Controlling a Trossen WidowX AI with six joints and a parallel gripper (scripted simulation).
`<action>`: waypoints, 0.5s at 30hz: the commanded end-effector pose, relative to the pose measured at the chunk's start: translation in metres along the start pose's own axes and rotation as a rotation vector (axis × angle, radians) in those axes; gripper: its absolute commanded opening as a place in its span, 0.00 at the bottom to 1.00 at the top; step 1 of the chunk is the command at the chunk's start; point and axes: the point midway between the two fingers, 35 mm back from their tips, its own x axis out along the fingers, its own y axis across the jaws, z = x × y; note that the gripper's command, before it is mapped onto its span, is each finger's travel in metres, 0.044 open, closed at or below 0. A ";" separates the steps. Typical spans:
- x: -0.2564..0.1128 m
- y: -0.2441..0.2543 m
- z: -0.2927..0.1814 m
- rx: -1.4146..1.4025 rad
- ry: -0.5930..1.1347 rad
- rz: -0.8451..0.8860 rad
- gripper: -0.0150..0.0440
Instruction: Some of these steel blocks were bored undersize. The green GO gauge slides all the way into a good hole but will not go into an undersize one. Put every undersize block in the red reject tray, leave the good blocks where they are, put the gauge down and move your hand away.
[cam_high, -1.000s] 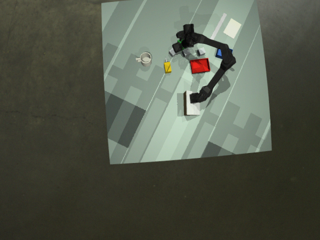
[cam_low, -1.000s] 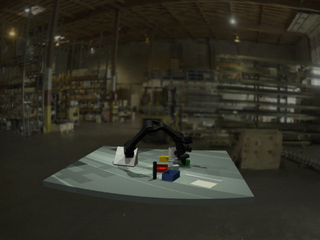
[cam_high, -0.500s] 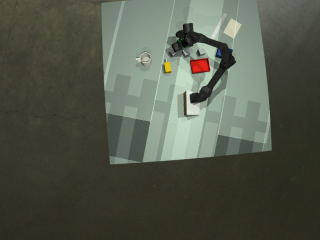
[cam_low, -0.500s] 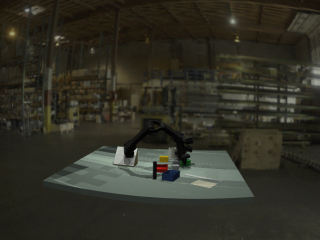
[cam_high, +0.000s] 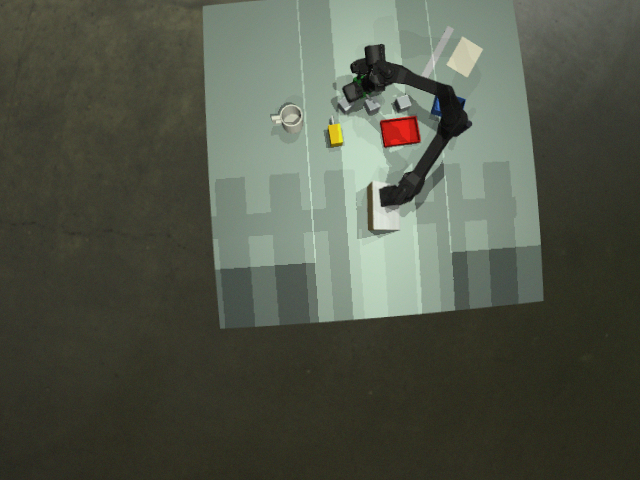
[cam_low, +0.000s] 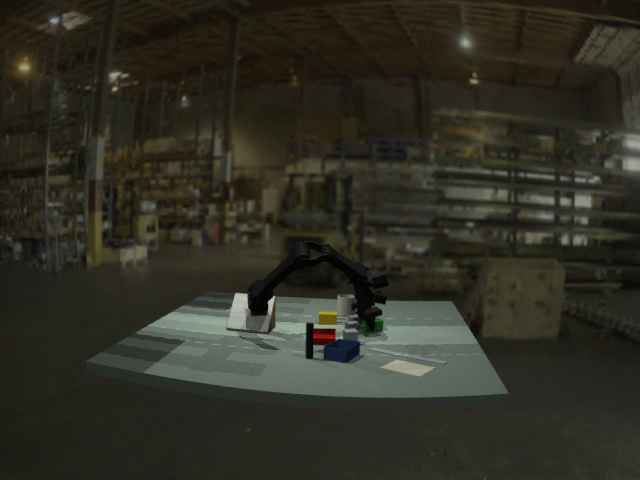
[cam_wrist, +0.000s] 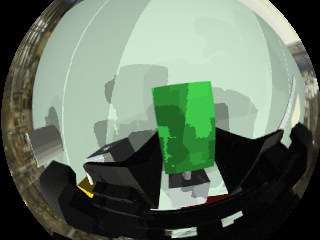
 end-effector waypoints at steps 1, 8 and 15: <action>-0.001 0.000 0.006 0.000 -0.008 0.000 0.25; -0.001 0.000 0.007 0.000 -0.008 0.000 0.25; 0.000 0.000 0.012 0.000 -0.008 0.000 0.25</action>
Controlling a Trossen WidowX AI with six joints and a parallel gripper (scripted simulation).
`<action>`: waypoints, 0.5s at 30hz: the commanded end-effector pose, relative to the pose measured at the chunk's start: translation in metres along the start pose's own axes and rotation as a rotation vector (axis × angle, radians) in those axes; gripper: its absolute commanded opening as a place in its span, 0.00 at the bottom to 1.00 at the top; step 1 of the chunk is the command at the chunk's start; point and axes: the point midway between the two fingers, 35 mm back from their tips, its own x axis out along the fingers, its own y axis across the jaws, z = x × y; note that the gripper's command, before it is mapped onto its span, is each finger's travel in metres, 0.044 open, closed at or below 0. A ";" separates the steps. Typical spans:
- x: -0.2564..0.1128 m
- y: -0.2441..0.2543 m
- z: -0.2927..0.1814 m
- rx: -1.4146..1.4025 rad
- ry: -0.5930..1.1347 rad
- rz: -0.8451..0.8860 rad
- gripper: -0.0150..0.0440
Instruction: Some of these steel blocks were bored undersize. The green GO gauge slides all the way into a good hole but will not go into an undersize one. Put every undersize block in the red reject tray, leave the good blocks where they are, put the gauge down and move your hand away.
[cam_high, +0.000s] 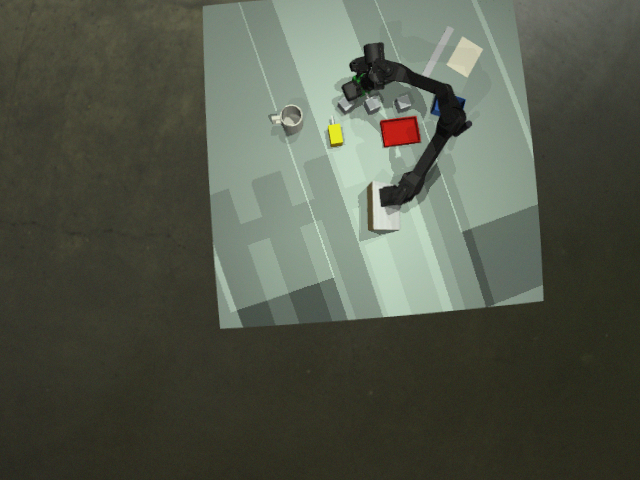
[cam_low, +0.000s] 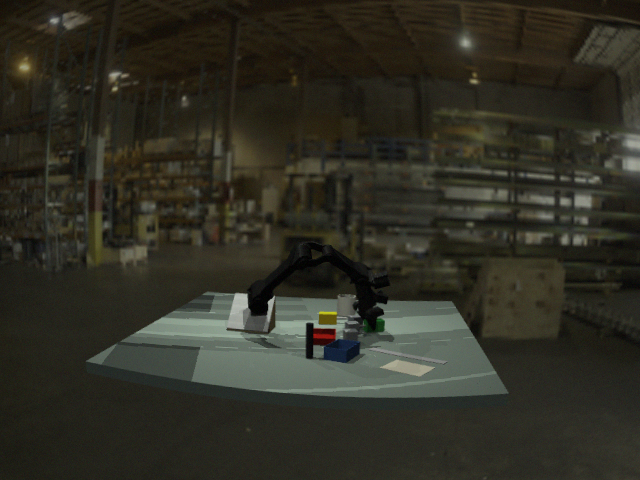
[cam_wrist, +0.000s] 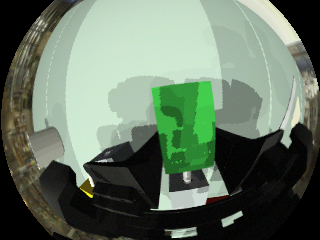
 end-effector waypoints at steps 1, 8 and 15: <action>-0.002 0.000 0.006 0.001 -0.009 0.000 0.25; -0.001 0.000 0.007 0.001 -0.009 0.000 0.25; 0.000 0.000 0.011 0.001 -0.009 -0.001 0.25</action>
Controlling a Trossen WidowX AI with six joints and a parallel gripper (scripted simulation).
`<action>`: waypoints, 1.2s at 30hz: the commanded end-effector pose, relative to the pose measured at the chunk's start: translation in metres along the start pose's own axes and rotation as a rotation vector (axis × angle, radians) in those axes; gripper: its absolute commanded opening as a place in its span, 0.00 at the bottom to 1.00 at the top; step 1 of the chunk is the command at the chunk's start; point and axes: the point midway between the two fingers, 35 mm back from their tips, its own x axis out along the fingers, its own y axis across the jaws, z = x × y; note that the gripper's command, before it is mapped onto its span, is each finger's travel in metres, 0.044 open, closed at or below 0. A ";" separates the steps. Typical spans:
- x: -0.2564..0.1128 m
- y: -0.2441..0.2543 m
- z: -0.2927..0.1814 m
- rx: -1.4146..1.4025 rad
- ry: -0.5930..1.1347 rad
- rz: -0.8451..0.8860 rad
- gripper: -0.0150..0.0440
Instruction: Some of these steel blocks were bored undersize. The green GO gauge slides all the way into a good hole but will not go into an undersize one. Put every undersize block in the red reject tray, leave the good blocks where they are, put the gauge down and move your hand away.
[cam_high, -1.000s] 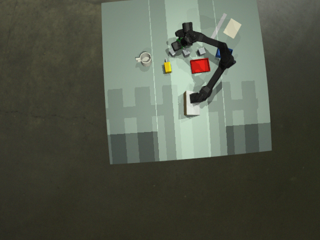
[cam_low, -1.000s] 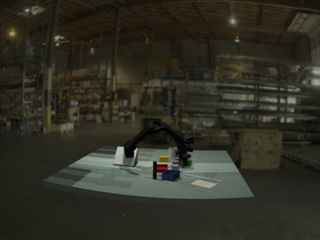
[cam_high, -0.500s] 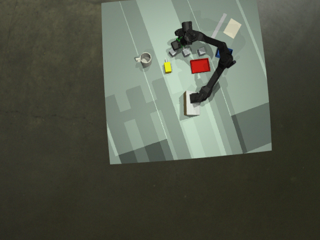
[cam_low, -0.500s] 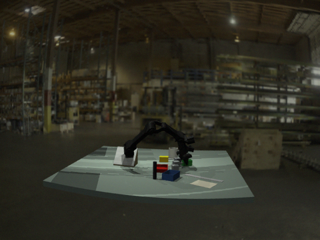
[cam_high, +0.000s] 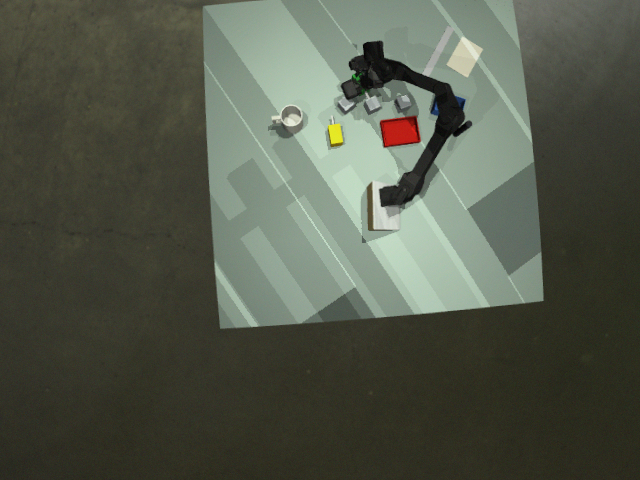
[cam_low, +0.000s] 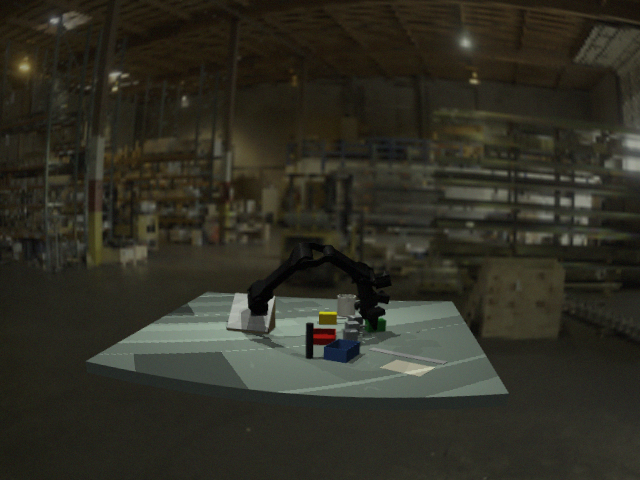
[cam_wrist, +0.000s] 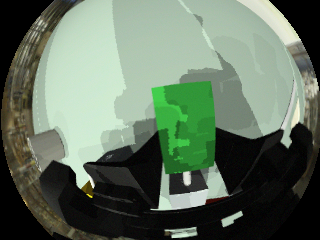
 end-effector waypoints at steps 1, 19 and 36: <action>-0.002 0.000 0.006 0.001 -0.009 -0.001 0.25; 0.000 0.000 0.012 0.002 -0.009 -0.001 0.25; 0.001 0.001 0.018 0.002 -0.009 -0.001 0.25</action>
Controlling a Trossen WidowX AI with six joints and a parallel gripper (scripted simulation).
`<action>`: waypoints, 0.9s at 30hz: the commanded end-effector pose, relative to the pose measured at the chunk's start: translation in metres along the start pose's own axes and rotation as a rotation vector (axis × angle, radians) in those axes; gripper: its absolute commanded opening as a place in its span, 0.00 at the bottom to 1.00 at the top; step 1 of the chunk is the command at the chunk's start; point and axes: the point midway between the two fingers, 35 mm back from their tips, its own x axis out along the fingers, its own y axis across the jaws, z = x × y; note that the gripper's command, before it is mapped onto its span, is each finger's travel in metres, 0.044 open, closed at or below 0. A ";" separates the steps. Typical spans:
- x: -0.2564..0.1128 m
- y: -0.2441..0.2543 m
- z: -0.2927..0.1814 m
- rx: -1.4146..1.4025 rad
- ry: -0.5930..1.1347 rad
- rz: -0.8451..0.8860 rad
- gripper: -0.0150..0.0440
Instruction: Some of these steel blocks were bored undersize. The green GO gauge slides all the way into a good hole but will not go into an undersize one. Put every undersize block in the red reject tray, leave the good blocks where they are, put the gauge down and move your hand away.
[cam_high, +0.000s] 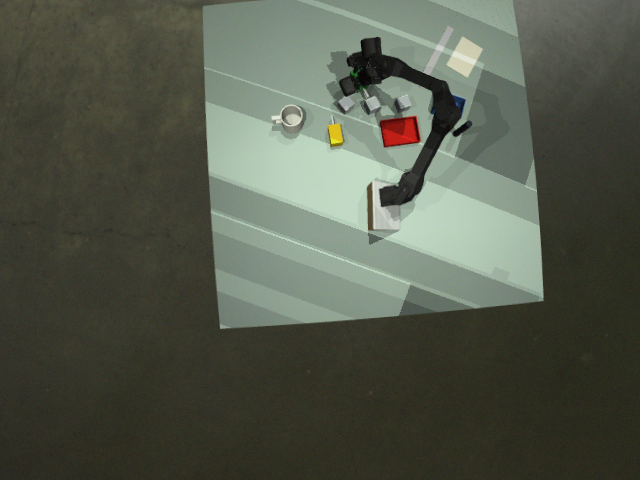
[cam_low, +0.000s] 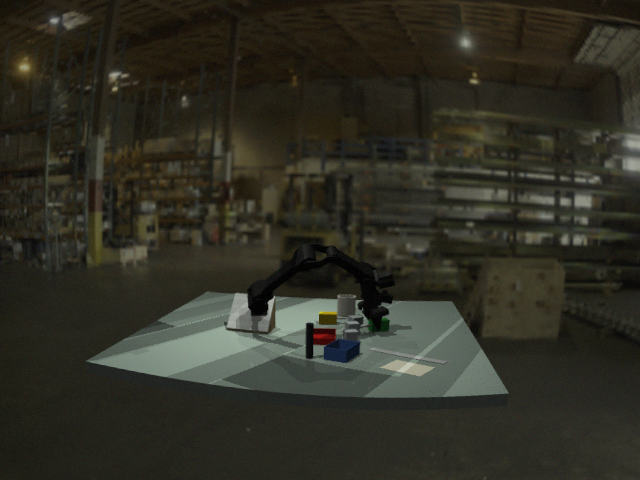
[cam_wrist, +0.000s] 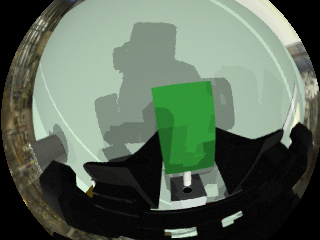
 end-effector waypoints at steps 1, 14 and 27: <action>-0.002 0.000 0.004 0.005 -0.008 -0.001 0.25; -0.031 0.000 0.011 0.000 0.000 0.000 0.25; -0.063 -0.074 -0.011 0.056 0.010 -0.010 0.25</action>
